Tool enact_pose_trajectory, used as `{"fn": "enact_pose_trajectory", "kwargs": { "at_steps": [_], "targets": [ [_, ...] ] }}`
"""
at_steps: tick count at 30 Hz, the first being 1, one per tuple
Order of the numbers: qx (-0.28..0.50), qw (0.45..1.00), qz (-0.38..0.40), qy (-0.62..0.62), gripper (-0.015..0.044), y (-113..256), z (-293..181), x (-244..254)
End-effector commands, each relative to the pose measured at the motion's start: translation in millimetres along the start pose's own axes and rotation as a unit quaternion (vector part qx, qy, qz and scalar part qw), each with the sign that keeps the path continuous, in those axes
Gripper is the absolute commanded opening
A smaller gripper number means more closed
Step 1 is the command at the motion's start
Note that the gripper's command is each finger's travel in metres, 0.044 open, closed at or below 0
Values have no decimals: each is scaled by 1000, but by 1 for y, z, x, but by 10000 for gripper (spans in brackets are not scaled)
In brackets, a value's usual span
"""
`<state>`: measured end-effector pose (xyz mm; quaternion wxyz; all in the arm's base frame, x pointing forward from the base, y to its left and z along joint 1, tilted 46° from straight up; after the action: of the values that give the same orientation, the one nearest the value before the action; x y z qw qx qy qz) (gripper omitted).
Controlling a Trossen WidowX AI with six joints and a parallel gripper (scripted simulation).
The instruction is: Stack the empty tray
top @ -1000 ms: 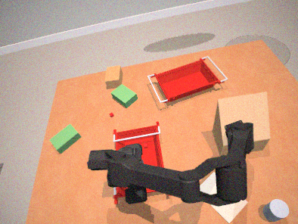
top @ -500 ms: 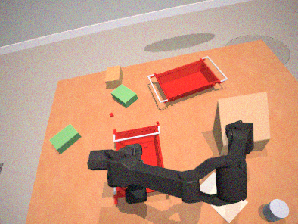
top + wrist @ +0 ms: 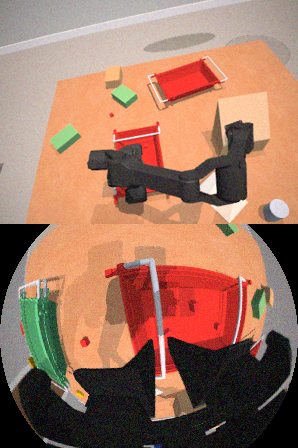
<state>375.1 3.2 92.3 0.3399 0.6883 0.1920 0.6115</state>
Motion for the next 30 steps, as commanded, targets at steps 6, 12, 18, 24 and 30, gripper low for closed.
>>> {"fn": "enact_pose_trajectory", "kwargs": {
  "at_steps": [6, 12, 18, 24, 30],
  "targets": [
    [0, 1000, 0, 0, 81, 0, 0, 0],
    [0, 1000, 0, 0, 55, 0, 0, 0],
    [0, 1000, 0, 0, 0, 0, 0, 0],
    [0, 1000, 0, 0, 0, 0, 0, 0],
    [0, 1000, 0, 0, 0, 0, 0, 0]
  ]
}}
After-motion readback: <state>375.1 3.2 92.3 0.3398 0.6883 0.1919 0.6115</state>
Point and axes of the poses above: the point midway between the two fingers, 35 mm back from their tips, its own y axis back along the fingers, its own x axis across the jaws, z = x × y, the point moved 1 cm from there along y, back along the fingers, and after that the axes turned 5 degrees about -y, right-handed, at the moved point
